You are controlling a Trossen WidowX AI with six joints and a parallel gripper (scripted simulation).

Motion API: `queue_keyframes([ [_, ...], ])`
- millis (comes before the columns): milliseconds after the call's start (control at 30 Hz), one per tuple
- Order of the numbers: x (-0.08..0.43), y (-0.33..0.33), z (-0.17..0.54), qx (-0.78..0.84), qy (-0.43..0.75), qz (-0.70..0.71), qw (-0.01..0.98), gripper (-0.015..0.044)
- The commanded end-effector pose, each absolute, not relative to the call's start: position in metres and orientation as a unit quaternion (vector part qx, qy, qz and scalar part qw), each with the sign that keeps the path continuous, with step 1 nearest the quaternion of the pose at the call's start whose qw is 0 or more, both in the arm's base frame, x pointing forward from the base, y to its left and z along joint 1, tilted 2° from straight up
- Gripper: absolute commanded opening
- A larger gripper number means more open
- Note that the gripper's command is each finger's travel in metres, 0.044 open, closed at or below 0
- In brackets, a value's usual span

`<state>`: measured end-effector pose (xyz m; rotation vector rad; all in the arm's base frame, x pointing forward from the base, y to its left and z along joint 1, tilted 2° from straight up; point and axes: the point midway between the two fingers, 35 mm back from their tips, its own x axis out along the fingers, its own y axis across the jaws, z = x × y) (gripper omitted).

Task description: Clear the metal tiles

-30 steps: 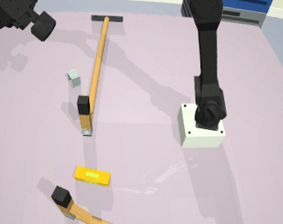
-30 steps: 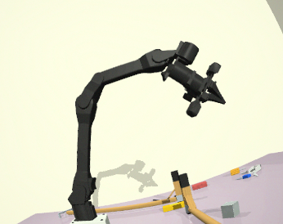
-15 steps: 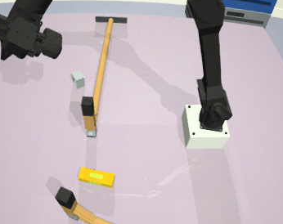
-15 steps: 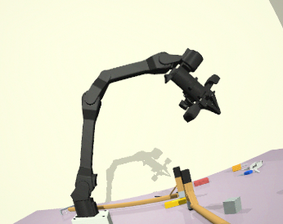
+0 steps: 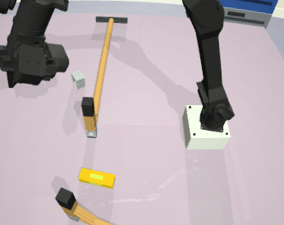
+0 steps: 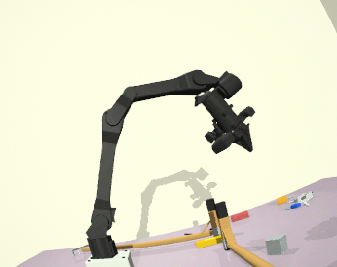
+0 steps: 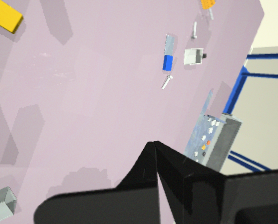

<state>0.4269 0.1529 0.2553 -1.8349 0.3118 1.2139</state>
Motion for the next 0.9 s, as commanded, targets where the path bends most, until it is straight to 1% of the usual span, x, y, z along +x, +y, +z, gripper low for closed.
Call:
queue_keyframes([
  [0,0.420,0.161,0.246,-0.746,0.121,0.508,0.413,0.0000],
  [867,0.356,0.217,0.205,-0.763,0.035,0.622,0.172,0.0000],
])
